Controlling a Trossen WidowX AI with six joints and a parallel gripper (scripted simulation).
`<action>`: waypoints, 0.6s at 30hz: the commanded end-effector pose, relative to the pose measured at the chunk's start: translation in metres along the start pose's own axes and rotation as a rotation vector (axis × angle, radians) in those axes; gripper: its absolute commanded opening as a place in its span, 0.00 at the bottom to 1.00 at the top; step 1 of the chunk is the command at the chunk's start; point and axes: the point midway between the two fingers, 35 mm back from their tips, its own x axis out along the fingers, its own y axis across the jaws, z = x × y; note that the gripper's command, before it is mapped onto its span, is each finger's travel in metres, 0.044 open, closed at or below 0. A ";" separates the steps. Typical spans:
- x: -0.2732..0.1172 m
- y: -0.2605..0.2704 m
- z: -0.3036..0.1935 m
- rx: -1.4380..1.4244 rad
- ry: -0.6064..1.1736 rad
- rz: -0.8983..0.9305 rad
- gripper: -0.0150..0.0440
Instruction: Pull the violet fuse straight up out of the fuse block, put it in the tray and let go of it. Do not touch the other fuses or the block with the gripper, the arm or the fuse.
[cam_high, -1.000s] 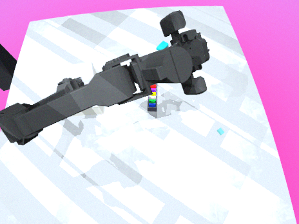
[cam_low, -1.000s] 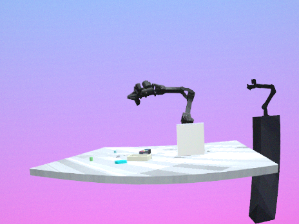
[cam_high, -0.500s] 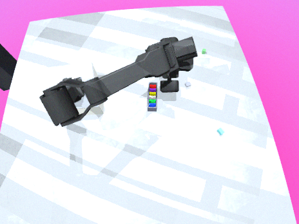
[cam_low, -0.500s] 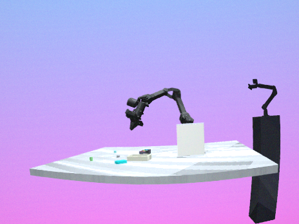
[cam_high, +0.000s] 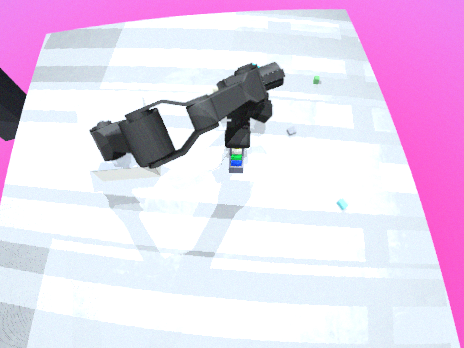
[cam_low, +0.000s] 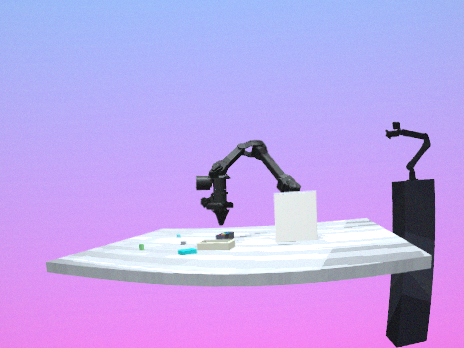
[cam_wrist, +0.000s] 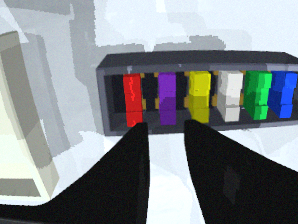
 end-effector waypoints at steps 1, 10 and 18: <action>0.004 -0.002 -0.003 0.001 0.012 -0.022 0.37; 0.011 -0.002 -0.003 0.001 0.012 -0.022 0.37; 0.019 -0.003 -0.003 0.001 0.012 -0.022 0.37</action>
